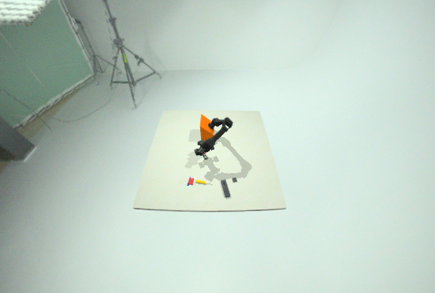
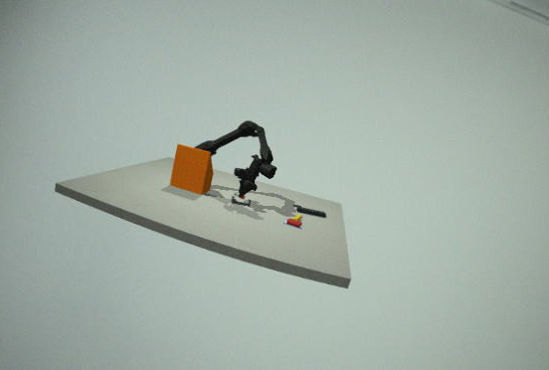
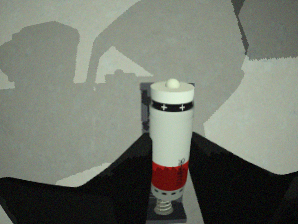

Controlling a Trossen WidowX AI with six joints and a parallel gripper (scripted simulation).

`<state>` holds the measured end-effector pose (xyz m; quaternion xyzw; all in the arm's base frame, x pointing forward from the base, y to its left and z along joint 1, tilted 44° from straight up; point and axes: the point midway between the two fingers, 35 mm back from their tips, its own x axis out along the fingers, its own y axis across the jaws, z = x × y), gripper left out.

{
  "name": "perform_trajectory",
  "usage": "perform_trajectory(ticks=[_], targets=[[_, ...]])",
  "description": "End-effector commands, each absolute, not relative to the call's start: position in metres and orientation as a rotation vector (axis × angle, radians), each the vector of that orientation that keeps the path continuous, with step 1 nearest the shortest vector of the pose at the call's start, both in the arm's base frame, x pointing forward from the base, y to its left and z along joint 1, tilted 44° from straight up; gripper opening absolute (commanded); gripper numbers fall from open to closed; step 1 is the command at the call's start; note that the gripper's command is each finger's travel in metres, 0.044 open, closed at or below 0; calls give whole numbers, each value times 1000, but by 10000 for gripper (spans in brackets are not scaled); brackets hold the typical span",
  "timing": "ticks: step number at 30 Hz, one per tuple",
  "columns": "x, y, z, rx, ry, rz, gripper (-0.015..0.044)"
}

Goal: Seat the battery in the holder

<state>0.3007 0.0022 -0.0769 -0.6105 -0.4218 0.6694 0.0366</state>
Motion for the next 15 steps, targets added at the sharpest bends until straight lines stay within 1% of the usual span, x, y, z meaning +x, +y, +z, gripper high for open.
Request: perform_trajectory(ticks=[1, 15], targets=[[302, 3, -78, -1849, -1298, 2096, 61], [306, 10, -82, -1747, -1324, 2228, 61]])
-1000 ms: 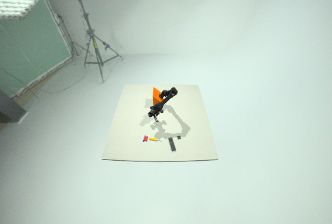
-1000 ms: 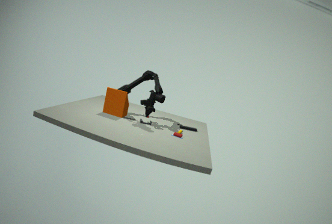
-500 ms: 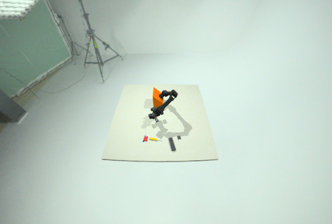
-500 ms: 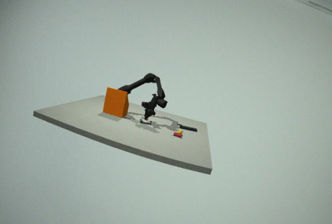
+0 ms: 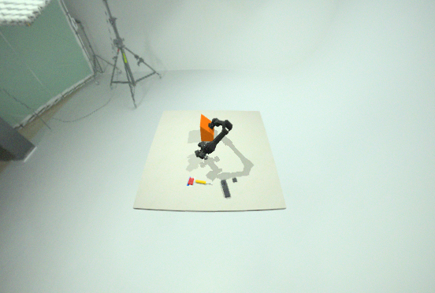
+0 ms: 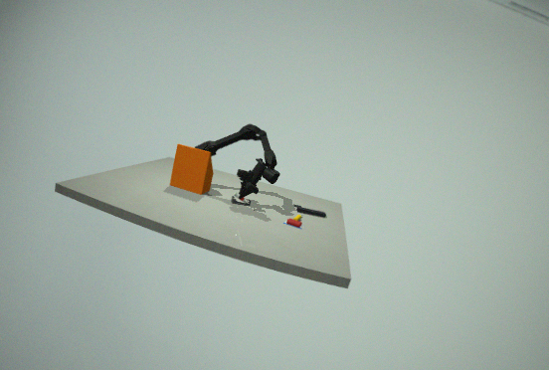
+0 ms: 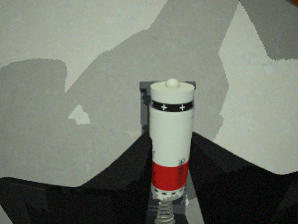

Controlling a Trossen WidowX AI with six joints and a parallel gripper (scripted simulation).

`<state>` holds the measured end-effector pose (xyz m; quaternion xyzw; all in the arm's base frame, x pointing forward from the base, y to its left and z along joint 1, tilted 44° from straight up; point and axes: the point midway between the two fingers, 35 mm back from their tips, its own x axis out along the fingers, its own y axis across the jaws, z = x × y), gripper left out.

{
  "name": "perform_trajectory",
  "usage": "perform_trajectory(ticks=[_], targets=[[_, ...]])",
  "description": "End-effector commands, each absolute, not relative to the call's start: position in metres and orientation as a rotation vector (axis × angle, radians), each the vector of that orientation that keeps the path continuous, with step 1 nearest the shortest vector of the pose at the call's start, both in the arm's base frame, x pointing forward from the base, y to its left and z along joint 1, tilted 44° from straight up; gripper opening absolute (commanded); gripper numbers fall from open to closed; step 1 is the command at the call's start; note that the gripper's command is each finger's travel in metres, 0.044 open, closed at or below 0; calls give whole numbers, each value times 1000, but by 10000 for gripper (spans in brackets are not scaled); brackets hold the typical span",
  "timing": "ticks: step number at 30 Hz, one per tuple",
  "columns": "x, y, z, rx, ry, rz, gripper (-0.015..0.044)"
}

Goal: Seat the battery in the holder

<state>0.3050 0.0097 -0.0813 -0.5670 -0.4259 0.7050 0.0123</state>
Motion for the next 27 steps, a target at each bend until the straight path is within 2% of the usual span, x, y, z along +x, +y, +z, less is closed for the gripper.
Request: perform_trajectory(ticks=[1, 27], targets=[[306, 11, -82, -1740, -1326, 2237, 61], [318, 19, -82, -1676, -1343, 2304, 61]])
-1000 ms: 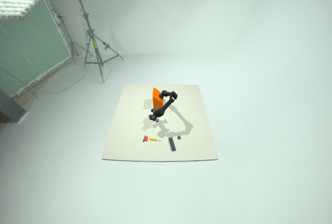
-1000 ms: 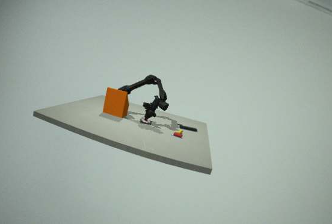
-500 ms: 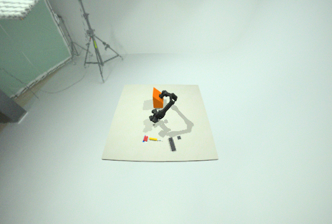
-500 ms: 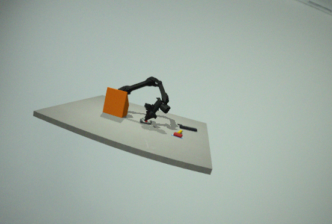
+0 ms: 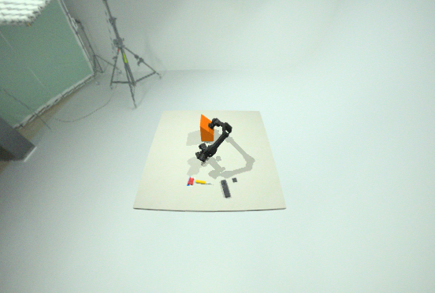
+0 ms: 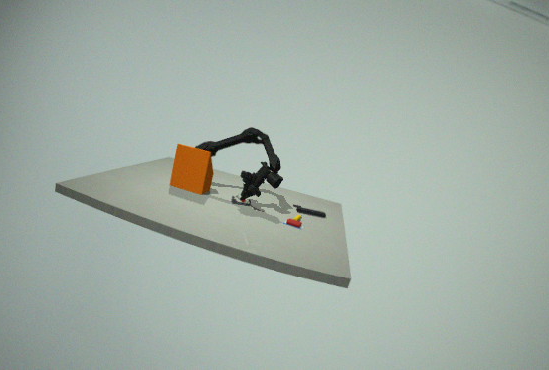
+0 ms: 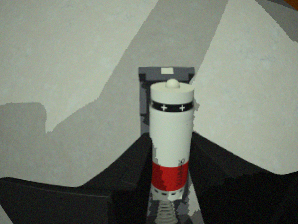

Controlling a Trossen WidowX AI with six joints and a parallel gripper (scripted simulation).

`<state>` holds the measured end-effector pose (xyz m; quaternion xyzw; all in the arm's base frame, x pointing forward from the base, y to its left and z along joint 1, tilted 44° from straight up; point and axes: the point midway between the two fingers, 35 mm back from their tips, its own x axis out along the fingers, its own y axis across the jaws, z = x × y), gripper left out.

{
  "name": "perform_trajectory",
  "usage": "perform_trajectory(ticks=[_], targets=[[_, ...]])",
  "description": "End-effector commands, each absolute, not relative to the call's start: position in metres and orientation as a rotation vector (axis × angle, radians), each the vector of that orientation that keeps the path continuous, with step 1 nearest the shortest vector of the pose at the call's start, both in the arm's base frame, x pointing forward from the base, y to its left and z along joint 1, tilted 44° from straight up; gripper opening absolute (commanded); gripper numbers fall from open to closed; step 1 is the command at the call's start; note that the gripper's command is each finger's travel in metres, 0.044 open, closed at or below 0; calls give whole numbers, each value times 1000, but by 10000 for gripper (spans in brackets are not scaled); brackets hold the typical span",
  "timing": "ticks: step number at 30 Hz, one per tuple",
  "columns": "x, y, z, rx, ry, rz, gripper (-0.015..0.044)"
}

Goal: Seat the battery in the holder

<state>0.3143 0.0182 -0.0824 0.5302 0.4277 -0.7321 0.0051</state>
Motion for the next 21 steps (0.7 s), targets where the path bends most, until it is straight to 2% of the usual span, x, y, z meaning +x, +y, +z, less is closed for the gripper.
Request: perform_trajectory(ticks=[1, 21], targets=[[319, 19, -82, 1667, 1337, -2292, 61], [327, 22, -80, 1678, 1344, -2290, 61]])
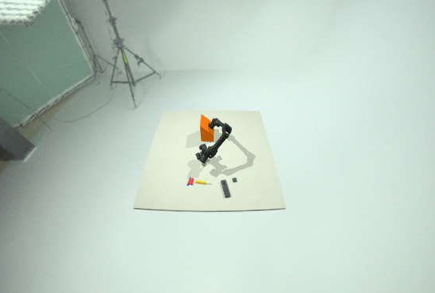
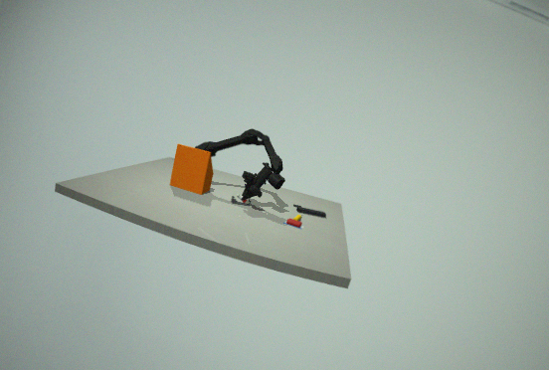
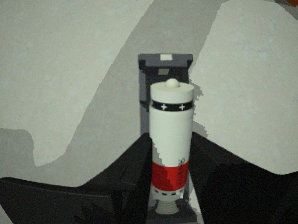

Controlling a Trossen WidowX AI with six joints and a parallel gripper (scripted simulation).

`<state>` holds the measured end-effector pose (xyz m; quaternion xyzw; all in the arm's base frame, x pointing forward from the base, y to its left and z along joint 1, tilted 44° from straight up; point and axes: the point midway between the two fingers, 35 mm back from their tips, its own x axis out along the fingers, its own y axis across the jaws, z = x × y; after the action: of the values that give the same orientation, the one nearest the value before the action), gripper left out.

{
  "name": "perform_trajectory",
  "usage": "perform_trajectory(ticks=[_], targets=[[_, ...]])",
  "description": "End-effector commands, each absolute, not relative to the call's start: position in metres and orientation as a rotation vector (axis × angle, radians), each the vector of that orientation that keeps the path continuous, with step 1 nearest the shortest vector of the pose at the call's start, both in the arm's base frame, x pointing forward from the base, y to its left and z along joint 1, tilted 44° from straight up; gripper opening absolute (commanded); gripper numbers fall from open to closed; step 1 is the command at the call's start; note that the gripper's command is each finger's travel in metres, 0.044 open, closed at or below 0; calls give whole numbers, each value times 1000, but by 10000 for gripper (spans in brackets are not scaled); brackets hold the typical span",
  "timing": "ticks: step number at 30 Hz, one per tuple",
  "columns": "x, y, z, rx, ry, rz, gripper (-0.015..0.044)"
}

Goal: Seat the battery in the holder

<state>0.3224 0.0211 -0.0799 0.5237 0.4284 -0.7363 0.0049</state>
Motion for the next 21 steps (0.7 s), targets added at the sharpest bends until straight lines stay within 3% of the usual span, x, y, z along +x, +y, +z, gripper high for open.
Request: perform_trajectory(ticks=[1, 21], targets=[[326, 23, -80, 1686, 1345, -2287, 61], [324, 22, -88, 1856, 1362, -2223, 61]])
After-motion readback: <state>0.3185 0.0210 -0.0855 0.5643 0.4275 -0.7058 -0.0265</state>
